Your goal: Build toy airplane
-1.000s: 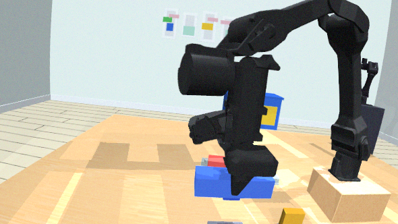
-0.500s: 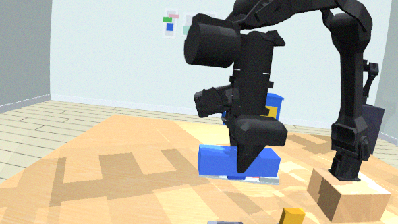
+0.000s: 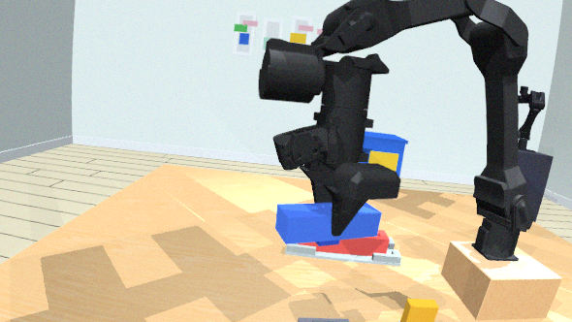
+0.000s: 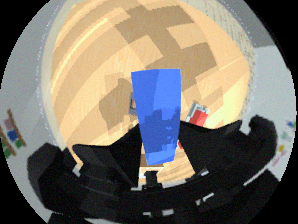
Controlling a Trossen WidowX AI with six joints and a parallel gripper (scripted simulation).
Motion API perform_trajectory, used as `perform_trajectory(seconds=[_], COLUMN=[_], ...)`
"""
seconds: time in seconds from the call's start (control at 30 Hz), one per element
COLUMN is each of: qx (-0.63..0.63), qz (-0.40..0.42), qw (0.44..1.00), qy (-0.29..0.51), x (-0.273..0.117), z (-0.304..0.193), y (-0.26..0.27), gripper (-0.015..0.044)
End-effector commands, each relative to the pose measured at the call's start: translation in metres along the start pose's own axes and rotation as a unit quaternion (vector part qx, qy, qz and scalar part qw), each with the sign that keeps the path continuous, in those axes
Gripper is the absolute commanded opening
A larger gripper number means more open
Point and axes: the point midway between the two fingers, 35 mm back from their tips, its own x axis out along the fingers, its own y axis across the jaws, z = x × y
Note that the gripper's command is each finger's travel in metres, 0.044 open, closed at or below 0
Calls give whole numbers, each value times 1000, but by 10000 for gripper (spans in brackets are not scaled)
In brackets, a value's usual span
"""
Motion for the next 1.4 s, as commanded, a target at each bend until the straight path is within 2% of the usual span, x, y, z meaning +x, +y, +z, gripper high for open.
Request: perform_trajectory(seconds=[0.0, 0.67, 1.37], qx=[-30, -210, -396], qz=[0, -2, -4], qw=[1000, 978, 918], qy=[-1, 0, 3], x=[2, 13, 25], z=[-3, -24, -59], y=[-10, -72, -131], gripper=[0, 0, 0])
